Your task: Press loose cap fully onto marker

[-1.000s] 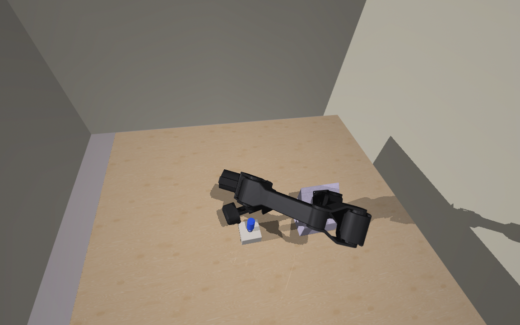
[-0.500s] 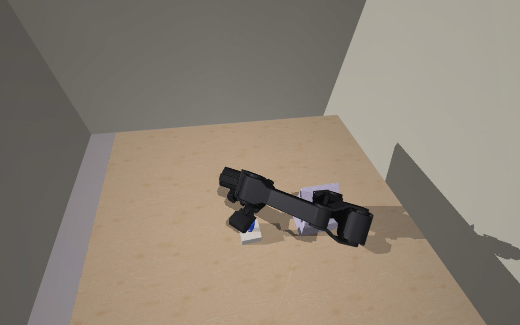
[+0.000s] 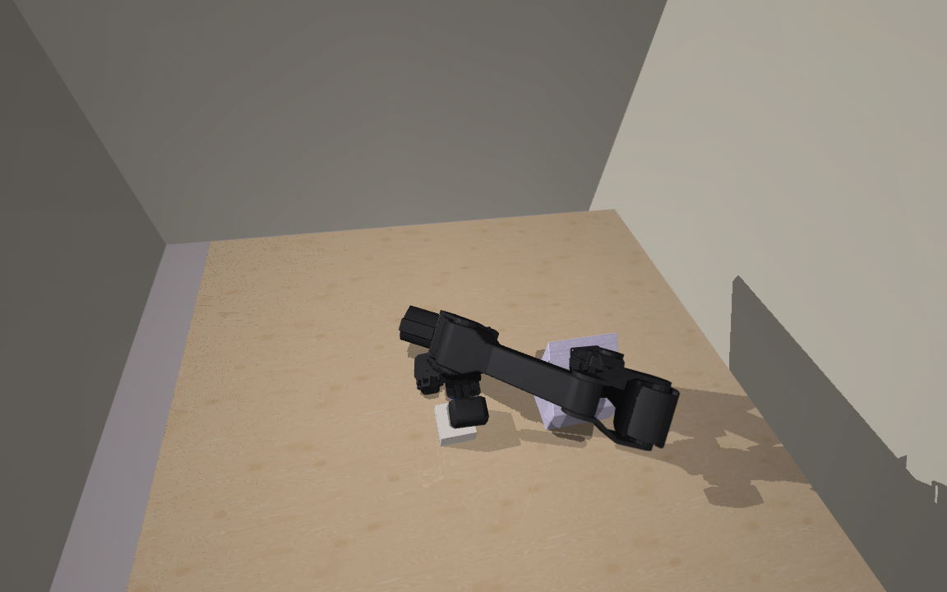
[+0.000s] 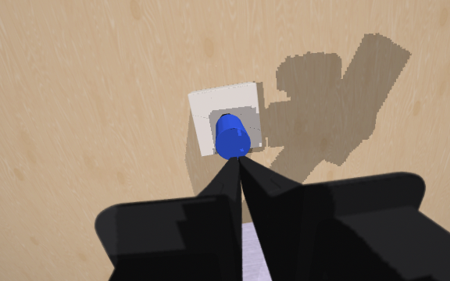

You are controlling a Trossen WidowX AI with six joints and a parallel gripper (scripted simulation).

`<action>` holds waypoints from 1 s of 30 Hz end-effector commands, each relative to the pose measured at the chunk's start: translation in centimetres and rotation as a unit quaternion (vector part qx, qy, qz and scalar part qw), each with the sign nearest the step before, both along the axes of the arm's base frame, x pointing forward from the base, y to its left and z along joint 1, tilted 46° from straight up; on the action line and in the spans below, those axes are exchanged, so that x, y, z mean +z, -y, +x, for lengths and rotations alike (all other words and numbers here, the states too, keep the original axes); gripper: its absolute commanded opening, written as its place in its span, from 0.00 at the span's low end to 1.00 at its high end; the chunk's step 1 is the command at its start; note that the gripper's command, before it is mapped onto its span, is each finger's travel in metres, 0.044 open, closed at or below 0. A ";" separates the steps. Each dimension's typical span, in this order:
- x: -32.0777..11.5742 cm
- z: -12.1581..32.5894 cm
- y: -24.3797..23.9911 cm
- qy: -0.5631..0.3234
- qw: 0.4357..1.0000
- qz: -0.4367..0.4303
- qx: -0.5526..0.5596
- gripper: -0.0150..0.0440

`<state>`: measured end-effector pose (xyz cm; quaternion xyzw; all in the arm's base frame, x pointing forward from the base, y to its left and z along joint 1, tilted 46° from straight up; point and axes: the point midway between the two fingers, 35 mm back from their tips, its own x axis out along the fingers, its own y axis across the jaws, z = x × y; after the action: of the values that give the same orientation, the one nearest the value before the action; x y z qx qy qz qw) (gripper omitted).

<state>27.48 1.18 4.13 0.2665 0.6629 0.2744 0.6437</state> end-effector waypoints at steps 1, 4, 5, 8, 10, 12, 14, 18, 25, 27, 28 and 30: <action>0.0 0.0 0.0 0.023 1.000 0.002 0.021 0.25; 0.0 0.0 0.0 0.023 1.000 0.002 0.021 0.25; 0.0 0.0 -0.1 0.023 1.000 0.002 0.021 0.25; -0.2 0.0 -0.2 0.023 1.000 0.003 0.021 0.25; -0.3 0.0 -0.4 0.023 1.000 0.003 0.021 0.25; -0.5 0.0 -0.6 0.023 1.000 0.003 0.021 0.25; -0.7 0.0 -0.8 0.023 1.000 0.003 0.021 0.25; -1.2 0.0 -1.2 0.023 1.000 0.003 0.021 0.25; -1.9 0.0 -2.0 0.023 1.000 0.003 0.021 0.25; -2.1 0.0 -2.2 0.023 1.000 0.003 0.021 0.25; -2.3 -0.1 -2.3 0.023 1.000 0.003 0.021 0.25; -2.5 -0.1 -2.6 0.023 1.000 0.003 0.021 0.25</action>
<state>27.48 3.34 2.01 0.2441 0.6529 0.2958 0.6532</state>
